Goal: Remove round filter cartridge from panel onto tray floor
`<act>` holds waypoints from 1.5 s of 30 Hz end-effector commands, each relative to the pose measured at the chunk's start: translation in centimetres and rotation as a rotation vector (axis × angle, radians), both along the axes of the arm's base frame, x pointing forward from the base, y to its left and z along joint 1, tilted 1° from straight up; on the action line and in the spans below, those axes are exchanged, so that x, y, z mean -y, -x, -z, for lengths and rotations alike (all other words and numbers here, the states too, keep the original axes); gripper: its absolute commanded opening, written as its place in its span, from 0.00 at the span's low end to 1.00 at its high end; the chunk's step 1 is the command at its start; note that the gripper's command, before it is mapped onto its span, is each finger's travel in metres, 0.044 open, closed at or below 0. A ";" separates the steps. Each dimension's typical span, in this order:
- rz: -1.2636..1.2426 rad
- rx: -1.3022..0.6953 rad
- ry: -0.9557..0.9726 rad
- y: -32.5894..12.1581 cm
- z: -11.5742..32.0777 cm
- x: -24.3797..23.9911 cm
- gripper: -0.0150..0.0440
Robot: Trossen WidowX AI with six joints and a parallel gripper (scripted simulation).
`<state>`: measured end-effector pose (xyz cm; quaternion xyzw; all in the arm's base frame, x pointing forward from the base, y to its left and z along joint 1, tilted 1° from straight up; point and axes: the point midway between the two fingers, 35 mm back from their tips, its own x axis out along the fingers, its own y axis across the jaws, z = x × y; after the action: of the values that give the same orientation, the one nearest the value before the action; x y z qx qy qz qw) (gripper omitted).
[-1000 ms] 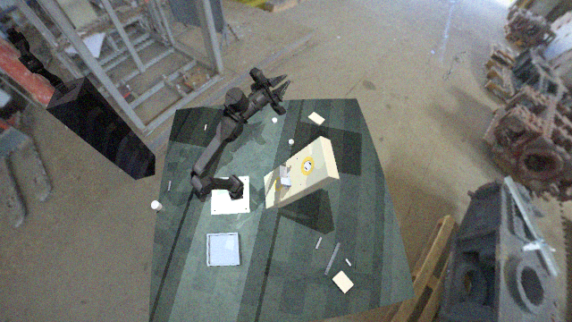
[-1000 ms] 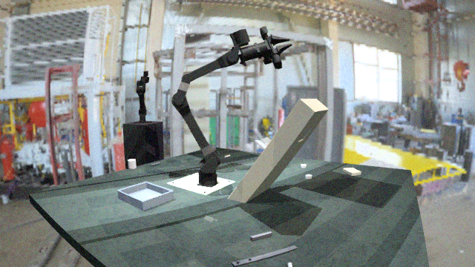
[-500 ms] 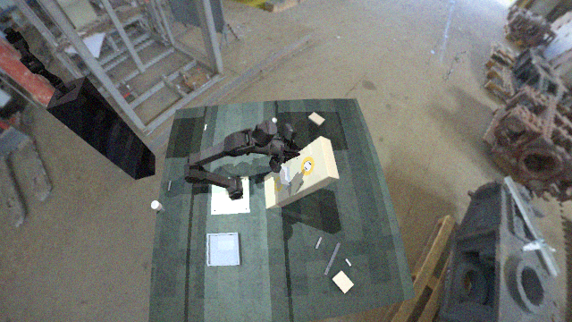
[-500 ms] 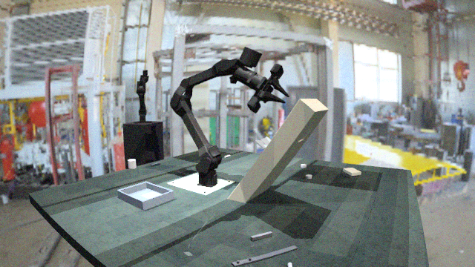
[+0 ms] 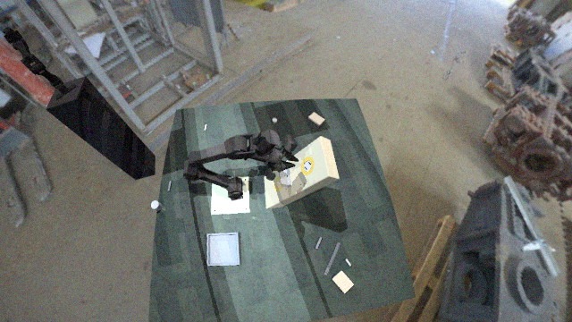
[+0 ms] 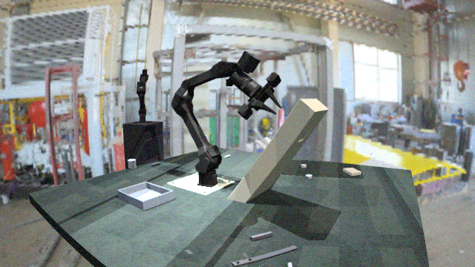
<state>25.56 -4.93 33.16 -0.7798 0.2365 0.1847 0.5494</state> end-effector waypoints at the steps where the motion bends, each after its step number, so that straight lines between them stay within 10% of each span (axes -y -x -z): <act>1: 0.001 -0.001 -0.009 -0.5 0.3 0.1 0.44; 45: 0.001 0.002 -0.008 -4.4 3.0 0.8 0.44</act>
<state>29.91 -5.73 30.13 -0.7793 0.2360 0.1850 0.5502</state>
